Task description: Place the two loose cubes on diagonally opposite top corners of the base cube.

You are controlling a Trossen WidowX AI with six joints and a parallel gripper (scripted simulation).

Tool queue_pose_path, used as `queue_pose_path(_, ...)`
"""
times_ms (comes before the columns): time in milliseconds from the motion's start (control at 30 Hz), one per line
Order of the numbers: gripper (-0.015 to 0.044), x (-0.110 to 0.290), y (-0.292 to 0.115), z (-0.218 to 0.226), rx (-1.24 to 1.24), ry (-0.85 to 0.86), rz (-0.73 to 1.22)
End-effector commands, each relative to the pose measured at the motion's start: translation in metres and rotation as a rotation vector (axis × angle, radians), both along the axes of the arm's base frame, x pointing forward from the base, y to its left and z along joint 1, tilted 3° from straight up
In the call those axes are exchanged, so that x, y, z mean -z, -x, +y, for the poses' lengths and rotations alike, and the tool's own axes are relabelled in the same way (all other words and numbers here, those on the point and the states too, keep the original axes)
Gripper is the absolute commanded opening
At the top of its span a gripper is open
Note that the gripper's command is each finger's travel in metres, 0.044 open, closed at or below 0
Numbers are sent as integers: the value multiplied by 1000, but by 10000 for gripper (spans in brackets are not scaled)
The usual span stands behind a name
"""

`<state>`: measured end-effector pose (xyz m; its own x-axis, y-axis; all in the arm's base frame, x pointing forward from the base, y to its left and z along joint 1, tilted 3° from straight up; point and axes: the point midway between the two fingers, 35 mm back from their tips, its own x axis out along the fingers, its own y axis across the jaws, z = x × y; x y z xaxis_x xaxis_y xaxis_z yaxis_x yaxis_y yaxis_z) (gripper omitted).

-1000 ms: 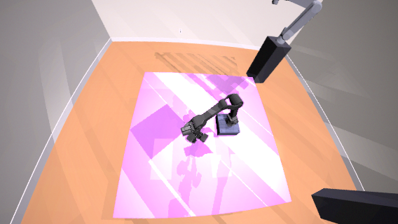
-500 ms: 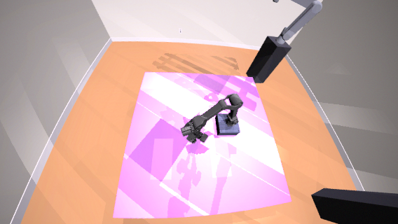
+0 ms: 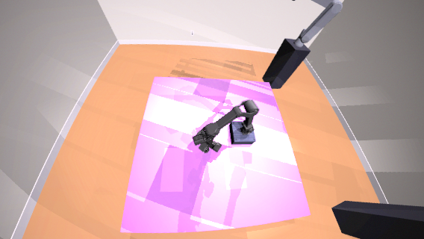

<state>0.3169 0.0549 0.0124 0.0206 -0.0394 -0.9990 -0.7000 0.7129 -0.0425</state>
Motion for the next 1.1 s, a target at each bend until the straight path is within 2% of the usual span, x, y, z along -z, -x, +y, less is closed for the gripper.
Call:
queue_pose_path(0,205,1,0,0,-2,0,0)
queue_pose_path(1067,205,-45,1,2,0,0,0)
